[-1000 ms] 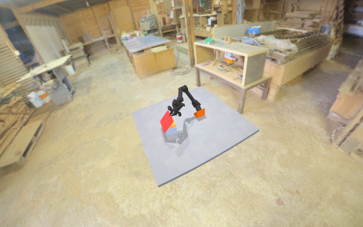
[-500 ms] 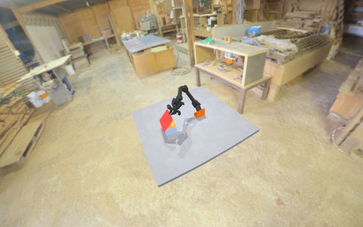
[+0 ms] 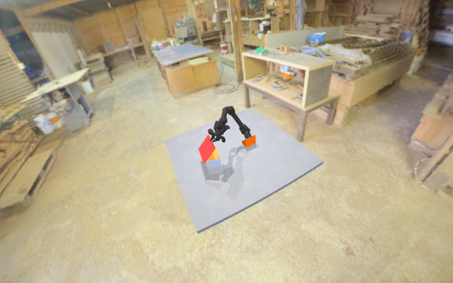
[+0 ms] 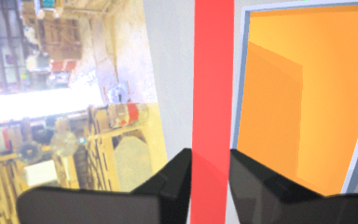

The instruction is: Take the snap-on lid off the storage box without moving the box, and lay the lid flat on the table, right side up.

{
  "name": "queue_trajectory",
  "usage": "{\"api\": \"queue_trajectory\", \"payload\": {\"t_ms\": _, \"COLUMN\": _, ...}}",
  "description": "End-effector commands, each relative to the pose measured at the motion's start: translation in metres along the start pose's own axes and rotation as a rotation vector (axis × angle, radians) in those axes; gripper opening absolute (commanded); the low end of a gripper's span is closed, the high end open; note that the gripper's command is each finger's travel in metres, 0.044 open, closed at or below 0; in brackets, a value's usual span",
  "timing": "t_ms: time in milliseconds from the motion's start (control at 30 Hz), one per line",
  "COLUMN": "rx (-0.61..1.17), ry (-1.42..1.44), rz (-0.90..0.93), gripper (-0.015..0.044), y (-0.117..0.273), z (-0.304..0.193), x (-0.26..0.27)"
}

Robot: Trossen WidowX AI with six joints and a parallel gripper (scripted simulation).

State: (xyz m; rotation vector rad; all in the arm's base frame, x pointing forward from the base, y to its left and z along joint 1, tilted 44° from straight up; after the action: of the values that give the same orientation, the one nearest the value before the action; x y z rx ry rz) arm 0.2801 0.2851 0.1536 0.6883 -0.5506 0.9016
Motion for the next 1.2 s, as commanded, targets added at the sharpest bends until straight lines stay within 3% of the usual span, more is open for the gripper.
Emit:
{"api": "queue_trajectory", "payload": {"t_ms": 0, "rx": 0.000, "ry": -0.014, "rz": 0.010, "gripper": 0.0000, "y": 0.003, "z": 0.000, "x": 0.004}}
{"api": "queue_trajectory", "payload": {"t_ms": 1167, "rx": -0.002, "ry": -0.009, "rz": 0.009, "gripper": 0.0000, "y": 0.005, "z": 0.069, "x": -0.008}}
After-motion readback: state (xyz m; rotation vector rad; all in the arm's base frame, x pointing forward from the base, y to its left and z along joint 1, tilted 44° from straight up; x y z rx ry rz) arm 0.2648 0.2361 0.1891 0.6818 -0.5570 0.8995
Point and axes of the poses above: the point midway between the two fingers, 35 mm back from their tips, its own y axis back along the fingers, its own x axis across the jaws, z = x × y, the point moved 9 cm from there along y, back along the fingers
